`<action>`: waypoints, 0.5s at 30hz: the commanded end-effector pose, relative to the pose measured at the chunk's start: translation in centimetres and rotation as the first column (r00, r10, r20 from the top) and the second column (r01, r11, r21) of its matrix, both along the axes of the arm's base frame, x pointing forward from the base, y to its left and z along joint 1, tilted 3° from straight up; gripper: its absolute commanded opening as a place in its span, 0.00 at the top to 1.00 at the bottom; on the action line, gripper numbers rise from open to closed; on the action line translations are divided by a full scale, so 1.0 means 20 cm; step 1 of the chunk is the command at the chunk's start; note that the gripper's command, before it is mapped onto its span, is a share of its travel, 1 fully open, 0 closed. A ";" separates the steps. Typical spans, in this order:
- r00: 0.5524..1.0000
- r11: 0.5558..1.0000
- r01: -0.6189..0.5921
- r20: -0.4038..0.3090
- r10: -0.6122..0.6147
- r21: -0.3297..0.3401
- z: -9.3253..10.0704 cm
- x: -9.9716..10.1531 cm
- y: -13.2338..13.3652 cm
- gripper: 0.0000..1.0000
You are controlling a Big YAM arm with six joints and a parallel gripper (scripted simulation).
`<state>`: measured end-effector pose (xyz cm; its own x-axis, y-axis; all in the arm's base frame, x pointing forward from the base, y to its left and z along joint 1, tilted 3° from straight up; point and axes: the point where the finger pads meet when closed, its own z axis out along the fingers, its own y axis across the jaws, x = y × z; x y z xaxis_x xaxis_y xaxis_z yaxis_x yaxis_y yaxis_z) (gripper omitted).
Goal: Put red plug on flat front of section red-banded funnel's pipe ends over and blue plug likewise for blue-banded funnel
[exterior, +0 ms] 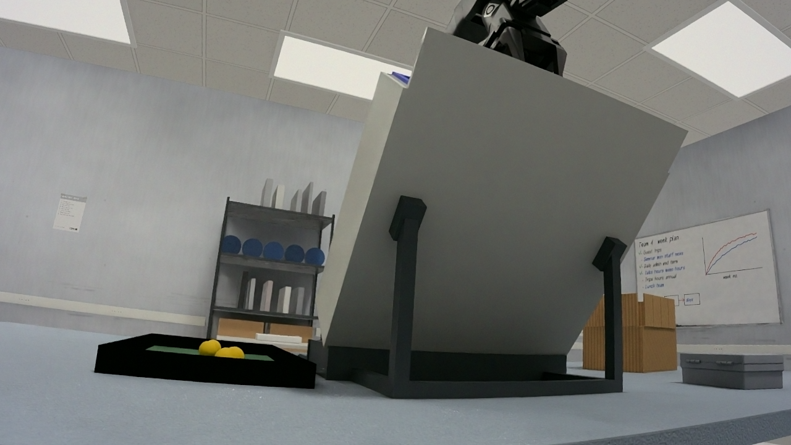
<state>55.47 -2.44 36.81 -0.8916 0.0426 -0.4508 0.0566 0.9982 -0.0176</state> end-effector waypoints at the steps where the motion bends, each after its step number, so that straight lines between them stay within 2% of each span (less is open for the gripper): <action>1: 1.000 1.000 -0.001 0.023 0.002 -0.001 0.05 0.00 0.00 0.41; 15: 1.000 1.000 -0.002 0.024 0.002 -0.001 0.07 0.00 0.00 0.41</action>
<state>55.46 -2.44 36.81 -0.8918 0.0426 -0.4505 0.0566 0.9982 -0.0176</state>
